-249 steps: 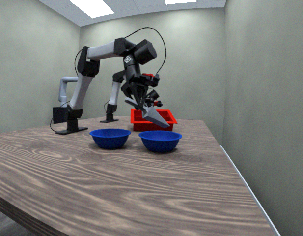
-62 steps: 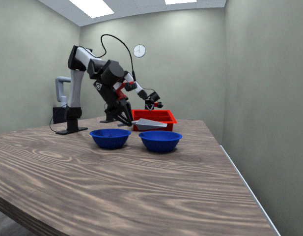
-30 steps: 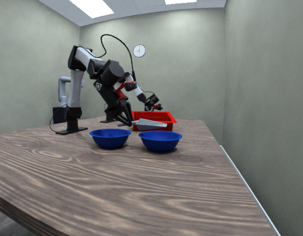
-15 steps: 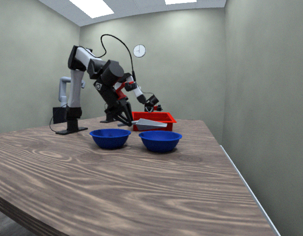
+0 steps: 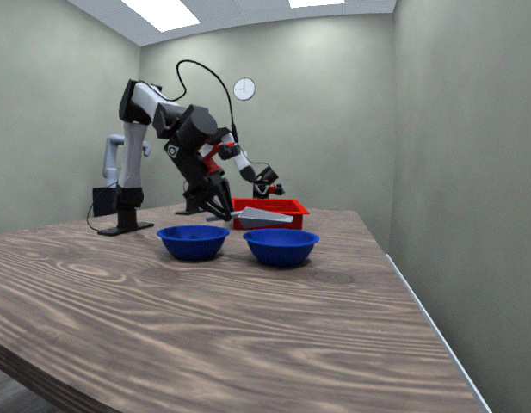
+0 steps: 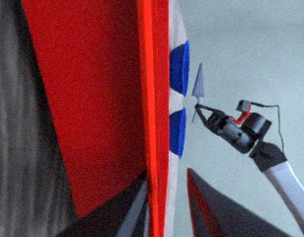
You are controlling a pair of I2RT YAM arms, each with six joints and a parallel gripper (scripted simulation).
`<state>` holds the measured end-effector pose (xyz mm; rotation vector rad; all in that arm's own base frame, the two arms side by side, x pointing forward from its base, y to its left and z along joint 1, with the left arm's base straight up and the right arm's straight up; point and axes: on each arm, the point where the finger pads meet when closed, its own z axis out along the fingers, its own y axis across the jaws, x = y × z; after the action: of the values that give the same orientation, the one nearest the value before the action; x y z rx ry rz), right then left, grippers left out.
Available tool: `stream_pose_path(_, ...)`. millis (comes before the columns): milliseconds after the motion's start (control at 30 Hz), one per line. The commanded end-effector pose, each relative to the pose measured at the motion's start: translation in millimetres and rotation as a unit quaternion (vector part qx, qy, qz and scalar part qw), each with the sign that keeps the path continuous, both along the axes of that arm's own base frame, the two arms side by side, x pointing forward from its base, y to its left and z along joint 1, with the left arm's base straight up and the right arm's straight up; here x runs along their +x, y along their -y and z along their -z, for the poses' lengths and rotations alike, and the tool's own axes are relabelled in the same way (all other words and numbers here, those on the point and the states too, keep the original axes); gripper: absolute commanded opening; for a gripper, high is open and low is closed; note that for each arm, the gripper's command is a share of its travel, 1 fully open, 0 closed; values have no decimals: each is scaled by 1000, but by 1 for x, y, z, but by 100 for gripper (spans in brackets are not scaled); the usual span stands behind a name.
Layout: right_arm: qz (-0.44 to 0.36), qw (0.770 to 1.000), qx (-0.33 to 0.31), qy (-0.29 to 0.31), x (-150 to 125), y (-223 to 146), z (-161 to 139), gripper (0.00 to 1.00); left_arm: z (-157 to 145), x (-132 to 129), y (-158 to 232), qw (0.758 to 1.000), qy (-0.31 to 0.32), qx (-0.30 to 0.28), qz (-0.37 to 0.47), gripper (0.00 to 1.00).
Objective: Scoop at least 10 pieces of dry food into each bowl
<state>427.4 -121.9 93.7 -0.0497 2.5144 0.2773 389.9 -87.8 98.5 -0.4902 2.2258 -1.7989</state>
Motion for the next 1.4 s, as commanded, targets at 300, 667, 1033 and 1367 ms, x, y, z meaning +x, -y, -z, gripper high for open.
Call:
stream_pose_path(300, -16, 999, -9, 38, 15, -2, -14, 0, -15, 11, -2, 999, 42, -1, 6, 27)
stream_pose_path(667, -16, 999, -9, 38, 15, -2, -14, 0, 2, 1, -5, 999, 38, 0, 1, 27)
stream_pose_path(1033, -16, 999, -9, 38, 15, -2, -14, 0, 10, -1, -9, 999, 38, -1, -3, 27)
stream_pose_path(1367, -16, 999, -9, 38, 15, -2, -14, 0, 14, 2, -11, 999, 47, 2, -2, 27)
